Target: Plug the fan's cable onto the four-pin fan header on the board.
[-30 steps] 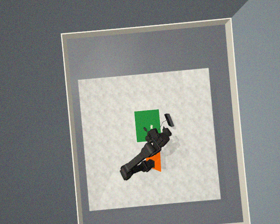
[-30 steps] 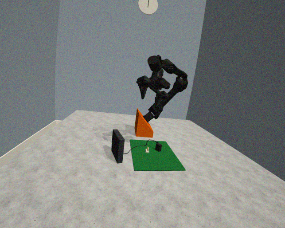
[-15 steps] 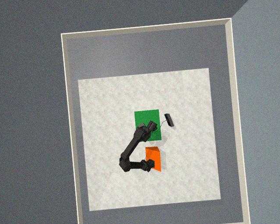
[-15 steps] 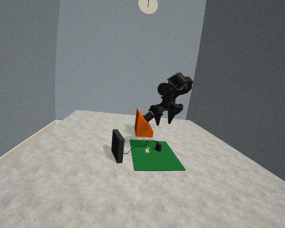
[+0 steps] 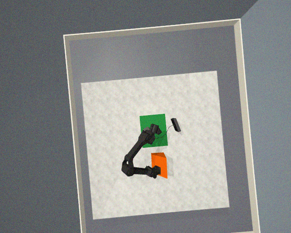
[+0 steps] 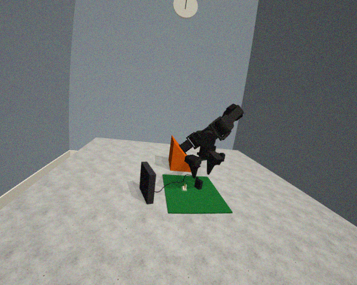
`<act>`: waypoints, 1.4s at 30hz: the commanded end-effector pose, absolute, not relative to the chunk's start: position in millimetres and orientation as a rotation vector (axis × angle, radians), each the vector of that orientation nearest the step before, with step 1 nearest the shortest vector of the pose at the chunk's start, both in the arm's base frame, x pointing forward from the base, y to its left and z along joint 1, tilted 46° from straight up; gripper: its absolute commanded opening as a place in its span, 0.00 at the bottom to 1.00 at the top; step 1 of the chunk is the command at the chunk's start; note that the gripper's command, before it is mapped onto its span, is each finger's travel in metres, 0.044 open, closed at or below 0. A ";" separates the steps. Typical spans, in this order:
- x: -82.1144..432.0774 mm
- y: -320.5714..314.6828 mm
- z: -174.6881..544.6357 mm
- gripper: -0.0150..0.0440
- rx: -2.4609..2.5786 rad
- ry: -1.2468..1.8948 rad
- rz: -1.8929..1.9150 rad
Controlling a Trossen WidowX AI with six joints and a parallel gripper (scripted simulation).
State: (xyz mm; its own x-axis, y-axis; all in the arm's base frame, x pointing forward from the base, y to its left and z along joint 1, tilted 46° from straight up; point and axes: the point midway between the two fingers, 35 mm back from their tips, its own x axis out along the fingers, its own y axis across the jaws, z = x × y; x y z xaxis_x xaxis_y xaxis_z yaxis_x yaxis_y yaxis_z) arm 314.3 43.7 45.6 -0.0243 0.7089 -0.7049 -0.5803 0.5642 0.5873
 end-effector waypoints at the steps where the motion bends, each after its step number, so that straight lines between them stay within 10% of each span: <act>1: 313.6 47.4 41.9 1.00 0.139 1.217 1.031; 34: 312.2 81.5 9.0 1.00 0.141 1.216 1.032; 42: 313.2 79.5 10.5 0.64 0.135 1.214 1.032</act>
State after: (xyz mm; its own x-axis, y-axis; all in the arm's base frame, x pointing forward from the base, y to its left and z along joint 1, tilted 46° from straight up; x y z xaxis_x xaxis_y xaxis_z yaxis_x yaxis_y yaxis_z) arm 313.1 79.6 10.2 -0.0204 0.7107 -0.7032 -0.5790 0.5650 0.5878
